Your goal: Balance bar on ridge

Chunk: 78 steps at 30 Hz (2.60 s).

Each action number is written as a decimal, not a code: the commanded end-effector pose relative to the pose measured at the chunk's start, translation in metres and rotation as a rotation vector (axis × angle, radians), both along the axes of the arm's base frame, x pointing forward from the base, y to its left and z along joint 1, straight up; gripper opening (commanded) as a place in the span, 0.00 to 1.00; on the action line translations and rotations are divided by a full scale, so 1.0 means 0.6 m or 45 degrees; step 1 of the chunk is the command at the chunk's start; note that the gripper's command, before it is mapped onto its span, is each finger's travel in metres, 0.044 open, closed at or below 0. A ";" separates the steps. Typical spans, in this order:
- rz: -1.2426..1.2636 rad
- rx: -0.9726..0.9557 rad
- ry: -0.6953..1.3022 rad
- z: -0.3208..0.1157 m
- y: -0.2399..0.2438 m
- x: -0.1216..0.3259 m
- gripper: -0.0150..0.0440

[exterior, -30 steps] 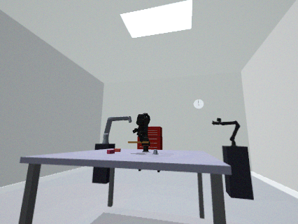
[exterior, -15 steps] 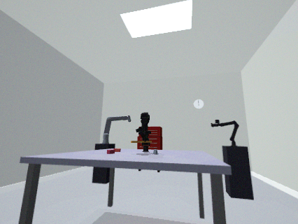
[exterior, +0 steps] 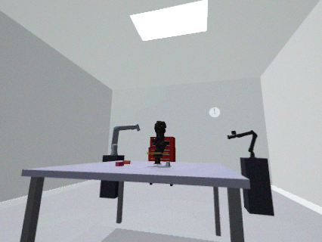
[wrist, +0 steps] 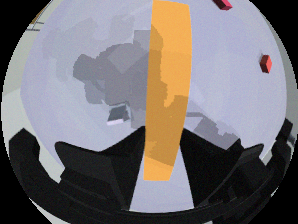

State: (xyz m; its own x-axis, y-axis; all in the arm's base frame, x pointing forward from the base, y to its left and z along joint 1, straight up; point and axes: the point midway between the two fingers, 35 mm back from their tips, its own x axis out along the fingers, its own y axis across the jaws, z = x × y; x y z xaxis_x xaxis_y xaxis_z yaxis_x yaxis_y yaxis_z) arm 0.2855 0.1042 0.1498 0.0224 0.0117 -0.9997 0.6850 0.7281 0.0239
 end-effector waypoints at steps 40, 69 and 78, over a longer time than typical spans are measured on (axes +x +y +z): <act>0.354 -0.001 -0.011 -0.048 0.142 0.009 0.25; 0.358 -0.002 -0.011 -0.076 0.140 0.008 0.25; 0.358 -0.002 -0.011 -0.078 0.140 0.008 0.25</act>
State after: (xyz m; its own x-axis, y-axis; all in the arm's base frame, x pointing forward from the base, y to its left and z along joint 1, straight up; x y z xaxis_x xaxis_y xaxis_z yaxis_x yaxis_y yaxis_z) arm 0.2904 0.1885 0.1042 0.0276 0.0199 -0.9994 0.4610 0.8869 0.0304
